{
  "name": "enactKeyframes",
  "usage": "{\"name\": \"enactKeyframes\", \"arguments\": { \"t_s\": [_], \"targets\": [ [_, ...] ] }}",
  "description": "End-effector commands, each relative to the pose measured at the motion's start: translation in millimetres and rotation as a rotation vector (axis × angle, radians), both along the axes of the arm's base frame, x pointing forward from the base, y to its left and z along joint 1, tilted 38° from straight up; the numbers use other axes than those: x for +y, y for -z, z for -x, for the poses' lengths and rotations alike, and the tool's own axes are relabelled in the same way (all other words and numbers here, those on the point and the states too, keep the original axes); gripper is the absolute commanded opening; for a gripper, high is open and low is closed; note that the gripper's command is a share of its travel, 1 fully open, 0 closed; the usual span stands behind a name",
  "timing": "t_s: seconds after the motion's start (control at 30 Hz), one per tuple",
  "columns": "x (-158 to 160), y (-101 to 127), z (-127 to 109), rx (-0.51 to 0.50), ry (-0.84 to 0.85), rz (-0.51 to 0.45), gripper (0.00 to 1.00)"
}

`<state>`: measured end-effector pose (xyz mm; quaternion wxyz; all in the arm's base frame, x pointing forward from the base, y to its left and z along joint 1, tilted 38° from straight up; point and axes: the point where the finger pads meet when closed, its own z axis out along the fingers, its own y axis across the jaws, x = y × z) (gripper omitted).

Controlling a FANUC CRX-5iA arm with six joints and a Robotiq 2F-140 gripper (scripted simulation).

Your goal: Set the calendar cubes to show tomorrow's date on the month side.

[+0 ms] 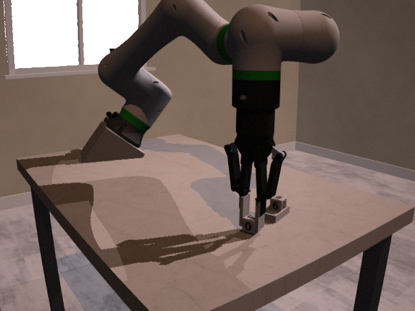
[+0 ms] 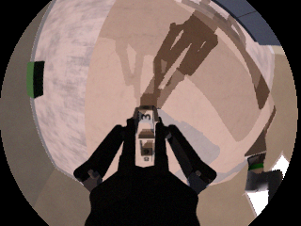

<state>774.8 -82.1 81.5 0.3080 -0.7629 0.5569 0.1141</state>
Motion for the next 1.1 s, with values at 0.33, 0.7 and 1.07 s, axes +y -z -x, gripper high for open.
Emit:
{"name": "enactKeyframes", "arguments": {
  "t_s": [0.33, 0.7, 1.07],
  "targets": [
    [-0.3, -0.2, -0.1, 0.000, 0.000, 0.000, 0.24],
    [0.5, 0.8, -0.3, 0.000, 0.000, 0.000, 0.24],
    [2.0, 2.7, -0.7, 0.000, 0.000, 0.000, 0.24]
  ]
}}
